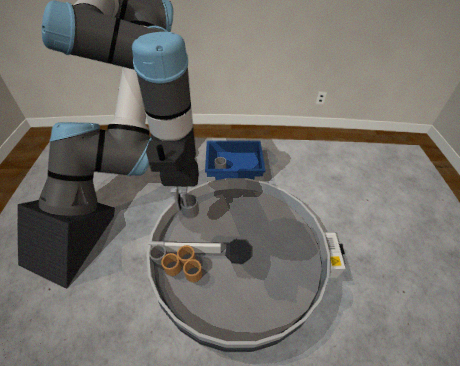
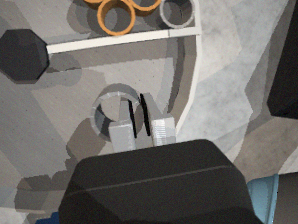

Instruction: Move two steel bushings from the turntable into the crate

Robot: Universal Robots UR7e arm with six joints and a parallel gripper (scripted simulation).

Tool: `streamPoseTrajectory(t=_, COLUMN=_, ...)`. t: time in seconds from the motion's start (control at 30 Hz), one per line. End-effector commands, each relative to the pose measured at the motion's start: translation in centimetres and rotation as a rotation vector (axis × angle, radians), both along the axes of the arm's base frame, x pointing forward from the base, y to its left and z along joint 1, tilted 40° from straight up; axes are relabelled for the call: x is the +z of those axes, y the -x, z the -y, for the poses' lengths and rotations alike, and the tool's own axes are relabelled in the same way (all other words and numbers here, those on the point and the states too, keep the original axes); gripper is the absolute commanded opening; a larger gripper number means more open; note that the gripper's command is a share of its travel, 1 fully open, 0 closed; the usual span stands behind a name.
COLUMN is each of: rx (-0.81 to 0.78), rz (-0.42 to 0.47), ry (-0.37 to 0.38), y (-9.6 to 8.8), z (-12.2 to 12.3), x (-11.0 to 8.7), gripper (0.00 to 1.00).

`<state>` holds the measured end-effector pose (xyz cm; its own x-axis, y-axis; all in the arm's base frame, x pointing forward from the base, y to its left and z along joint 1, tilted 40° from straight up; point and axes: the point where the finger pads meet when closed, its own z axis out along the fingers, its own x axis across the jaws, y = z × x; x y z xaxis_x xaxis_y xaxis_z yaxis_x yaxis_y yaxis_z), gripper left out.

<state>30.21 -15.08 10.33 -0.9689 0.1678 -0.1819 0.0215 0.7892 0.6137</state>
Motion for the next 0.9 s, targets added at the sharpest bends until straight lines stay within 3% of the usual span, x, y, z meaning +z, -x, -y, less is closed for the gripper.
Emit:
streamPoseTrajectory(t=0.0, rx=-0.001, rz=-0.001, ry=0.002, y=-0.8, z=-0.8, x=1.1, gripper=0.0)
streamPoseTrajectory(t=0.23, rx=-0.001, rz=-0.001, ry=0.002, y=-0.8, z=-0.8, x=1.1, gripper=0.0)
streamPoseTrajectory(t=0.4, rx=-0.001, rz=-0.001, ry=0.001, y=-3.8, z=-4.0, x=4.5, gripper=0.0)
streamPoseTrajectory(t=0.8, rx=-0.001, rz=-0.001, ry=0.001, y=-3.8, z=-4.0, x=4.5, gripper=0.0)
streamPoseTrajectory(t=0.87, rx=-0.001, rz=0.0, ry=0.001, y=-4.9, z=-5.3, x=5.8, gripper=0.0)
